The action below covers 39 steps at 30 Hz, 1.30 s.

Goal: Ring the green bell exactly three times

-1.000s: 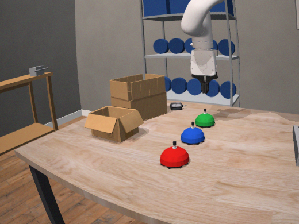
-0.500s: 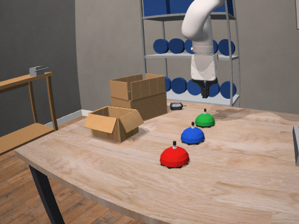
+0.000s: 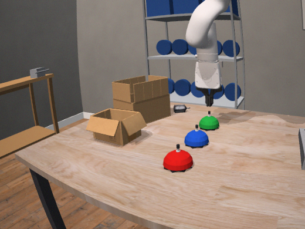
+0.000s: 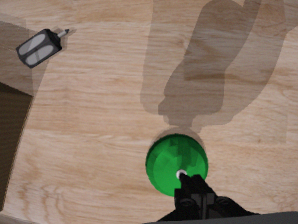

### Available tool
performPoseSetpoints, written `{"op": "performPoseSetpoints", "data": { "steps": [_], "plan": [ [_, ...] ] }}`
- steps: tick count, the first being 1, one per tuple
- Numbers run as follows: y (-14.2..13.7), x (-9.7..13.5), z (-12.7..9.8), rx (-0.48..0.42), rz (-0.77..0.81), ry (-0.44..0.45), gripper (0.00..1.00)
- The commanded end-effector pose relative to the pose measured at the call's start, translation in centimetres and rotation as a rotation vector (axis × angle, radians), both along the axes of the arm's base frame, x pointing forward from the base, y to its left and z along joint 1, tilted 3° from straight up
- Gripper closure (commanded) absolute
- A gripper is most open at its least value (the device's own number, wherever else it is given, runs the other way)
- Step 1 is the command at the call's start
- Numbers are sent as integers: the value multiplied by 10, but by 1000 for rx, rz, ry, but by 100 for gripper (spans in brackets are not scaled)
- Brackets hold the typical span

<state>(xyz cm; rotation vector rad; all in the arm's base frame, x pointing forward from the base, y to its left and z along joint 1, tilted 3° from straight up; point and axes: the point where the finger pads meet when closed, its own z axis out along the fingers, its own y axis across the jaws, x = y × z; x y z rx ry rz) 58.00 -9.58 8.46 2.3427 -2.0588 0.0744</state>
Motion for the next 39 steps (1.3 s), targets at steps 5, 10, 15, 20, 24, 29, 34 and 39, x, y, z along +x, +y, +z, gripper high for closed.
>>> {"op": "performPoseSetpoints", "data": {
  "steps": [5, 10, 15, 20, 24, 29, 34, 39],
  "plan": [
    [-1, 1, -9, 0, 0, -2, 100],
    [-1, 2, -12, 0, 0, -2, 100],
    [-1, 2, -14, 0, 0, -2, 100],
    [-1, 2, -15, 0, 0, -2, 100],
    [-1, 2, -15, 0, 0, -2, 100],
    [-1, 2, -15, 0, 0, -2, 100],
    [-1, 2, -15, 0, 0, -2, 100],
    [-1, 2, -18, 0, 0, -2, 100]
  ]
}}
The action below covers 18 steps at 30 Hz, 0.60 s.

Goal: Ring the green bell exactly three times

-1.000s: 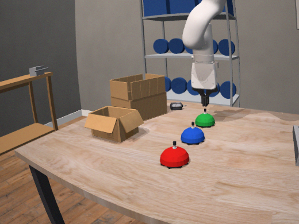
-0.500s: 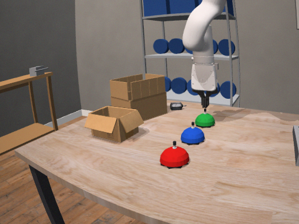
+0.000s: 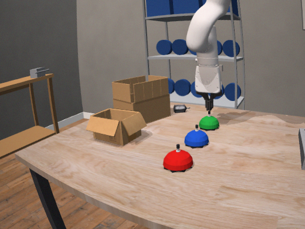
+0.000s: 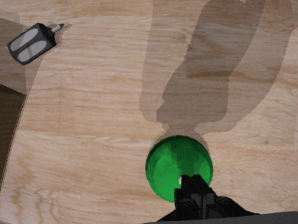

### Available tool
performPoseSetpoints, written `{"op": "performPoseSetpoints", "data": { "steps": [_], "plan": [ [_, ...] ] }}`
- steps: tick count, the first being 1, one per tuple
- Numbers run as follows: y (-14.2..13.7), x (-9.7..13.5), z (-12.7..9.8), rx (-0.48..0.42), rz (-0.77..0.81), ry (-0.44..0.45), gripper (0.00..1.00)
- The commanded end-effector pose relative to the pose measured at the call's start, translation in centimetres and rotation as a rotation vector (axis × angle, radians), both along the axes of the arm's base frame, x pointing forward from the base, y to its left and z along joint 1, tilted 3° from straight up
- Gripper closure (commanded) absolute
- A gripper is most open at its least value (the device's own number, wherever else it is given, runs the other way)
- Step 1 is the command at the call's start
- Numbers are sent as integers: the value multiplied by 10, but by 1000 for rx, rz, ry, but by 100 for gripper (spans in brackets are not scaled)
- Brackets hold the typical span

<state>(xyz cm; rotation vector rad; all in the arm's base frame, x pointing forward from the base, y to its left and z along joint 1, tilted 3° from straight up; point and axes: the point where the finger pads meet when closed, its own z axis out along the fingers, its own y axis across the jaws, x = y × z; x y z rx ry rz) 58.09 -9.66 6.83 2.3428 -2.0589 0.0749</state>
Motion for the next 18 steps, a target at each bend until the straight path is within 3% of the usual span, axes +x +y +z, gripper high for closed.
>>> {"op": "performPoseSetpoints", "data": {
  "steps": [1, 18],
  "plan": [
    [0, 1, -3, 0, 0, -2, 100],
    [-1, 1, -8, 0, 0, -2, 100]
  ]
}}
